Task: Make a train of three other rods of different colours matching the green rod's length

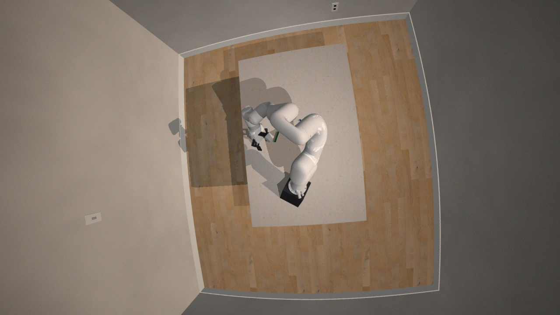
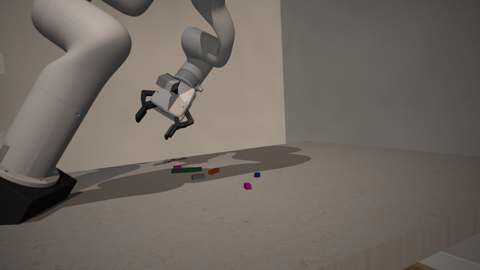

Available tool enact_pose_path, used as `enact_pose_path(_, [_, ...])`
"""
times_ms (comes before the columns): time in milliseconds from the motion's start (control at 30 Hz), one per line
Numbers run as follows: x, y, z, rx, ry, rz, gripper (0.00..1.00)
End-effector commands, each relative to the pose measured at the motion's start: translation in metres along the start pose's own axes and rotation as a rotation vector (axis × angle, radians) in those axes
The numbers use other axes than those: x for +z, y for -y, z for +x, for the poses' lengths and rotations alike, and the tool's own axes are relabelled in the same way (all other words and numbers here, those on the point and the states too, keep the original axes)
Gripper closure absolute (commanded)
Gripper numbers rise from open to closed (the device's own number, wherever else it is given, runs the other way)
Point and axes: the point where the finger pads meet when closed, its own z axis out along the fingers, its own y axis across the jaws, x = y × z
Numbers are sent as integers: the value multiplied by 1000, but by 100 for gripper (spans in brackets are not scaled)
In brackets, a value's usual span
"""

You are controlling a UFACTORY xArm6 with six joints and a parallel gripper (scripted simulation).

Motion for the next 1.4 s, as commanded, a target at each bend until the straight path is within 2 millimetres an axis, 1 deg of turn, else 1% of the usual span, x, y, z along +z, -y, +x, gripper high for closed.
enact_pose_path(0, [6,21,-1,91,53,132,0])
enact_pose_path(133, [8,37,-3,156,116,237,0])
enact_pose_path(167, [8,37,-3,156,116,237,0])
enact_pose_path(200, [9,44,-5,187,155,288,0])
enact_pose_path(300, [8,52,-8,223,216,353,0])
enact_pose_path(367, [8,52,-8,223,216,353,0])
enact_pose_path(433, [7,59,-12,258,304,425,0])
enact_pose_path(533, [7,60,-13,264,323,438,0])
enact_pose_path(600, [6,61,-18,285,417,489,0])
enact_pose_path(633, [6,61,-18,285,417,489,0])
enact_pose_path(700, [5,59,-21,292,488,516,0])
enact_pose_path(833, [5,55,-24,293,543,530,0])
enact_pose_path(1367, [5,54,-24,293,553,532,0])
